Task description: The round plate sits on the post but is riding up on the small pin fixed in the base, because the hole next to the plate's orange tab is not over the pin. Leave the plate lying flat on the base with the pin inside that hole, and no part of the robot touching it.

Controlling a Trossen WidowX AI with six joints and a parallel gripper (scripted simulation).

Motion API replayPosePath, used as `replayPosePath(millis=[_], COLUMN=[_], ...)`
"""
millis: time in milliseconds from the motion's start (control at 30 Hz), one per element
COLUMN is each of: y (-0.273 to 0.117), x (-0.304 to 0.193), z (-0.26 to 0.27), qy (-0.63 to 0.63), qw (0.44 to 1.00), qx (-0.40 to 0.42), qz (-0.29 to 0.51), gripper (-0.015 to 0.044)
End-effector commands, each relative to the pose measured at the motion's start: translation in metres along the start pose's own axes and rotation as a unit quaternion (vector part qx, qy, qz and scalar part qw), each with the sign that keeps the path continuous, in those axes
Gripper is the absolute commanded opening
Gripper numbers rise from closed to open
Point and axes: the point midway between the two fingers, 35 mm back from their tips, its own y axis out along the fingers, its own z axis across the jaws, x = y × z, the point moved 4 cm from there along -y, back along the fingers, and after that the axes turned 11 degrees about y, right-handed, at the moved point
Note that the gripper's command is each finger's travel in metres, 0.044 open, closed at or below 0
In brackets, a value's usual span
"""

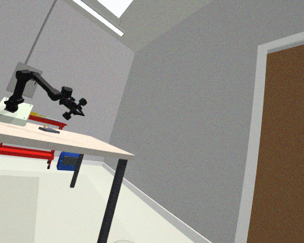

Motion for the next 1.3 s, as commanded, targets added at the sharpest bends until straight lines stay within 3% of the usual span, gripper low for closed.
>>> replayPosePath(millis=[0,300,600,867,1067,1167,1267], y=[-0.008,-0.053,-0.139,-0.239,-0.333,-0.343,-0.343], x=[-0.065,-0.170,-0.257,-0.296,-0.281,-0.272,-0.272], z=[-0.023,-0.059,-0.100,-0.142,-0.179,-0.184,-0.184], qy=[-0.033,-0.120,-0.265,-0.446,-0.654,-0.687,-0.687], qw=[0.994,0.953,0.859,0.711,0.497,0.456,0.456], qx=[-0.063,-0.159,-0.237,-0.275,-0.267,-0.261,-0.261], qz=[0.081,0.226,0.369,0.469,0.504,0.501,0.501], gripper=[0.0000,0.0000,0.0000,0.0000,0.0000,0.0000,0.0000])
